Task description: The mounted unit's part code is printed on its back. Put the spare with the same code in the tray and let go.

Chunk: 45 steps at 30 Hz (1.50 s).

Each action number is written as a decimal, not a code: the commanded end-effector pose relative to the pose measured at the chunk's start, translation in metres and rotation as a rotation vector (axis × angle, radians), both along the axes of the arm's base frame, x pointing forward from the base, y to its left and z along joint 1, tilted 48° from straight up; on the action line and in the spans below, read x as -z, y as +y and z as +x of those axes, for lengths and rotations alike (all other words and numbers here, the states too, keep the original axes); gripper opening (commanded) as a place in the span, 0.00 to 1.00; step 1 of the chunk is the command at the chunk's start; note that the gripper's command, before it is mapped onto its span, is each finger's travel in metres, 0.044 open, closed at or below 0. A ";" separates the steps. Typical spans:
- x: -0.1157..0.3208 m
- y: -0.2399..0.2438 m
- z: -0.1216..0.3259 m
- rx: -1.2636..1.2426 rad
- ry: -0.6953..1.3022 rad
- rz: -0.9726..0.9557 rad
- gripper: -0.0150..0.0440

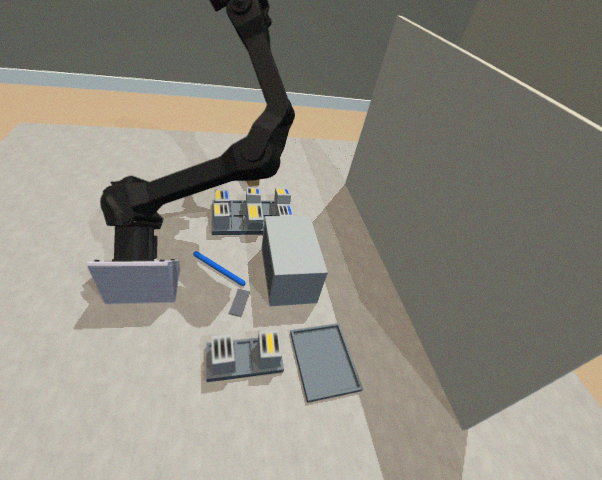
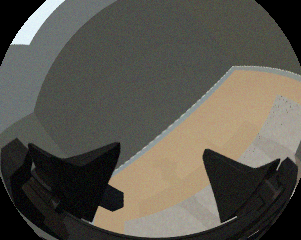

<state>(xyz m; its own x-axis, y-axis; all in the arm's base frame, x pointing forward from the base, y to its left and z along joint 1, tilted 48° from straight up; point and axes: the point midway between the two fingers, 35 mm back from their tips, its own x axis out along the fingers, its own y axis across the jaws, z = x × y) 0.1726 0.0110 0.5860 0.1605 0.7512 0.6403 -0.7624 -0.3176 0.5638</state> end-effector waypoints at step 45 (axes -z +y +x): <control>0.104 0.246 -0.003 0.689 -0.723 -1.173 1.00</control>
<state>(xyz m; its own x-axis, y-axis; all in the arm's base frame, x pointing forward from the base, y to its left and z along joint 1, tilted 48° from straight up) 0.1417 0.2490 0.5028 0.5707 0.8192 -0.0574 -0.7970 0.5357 -0.2789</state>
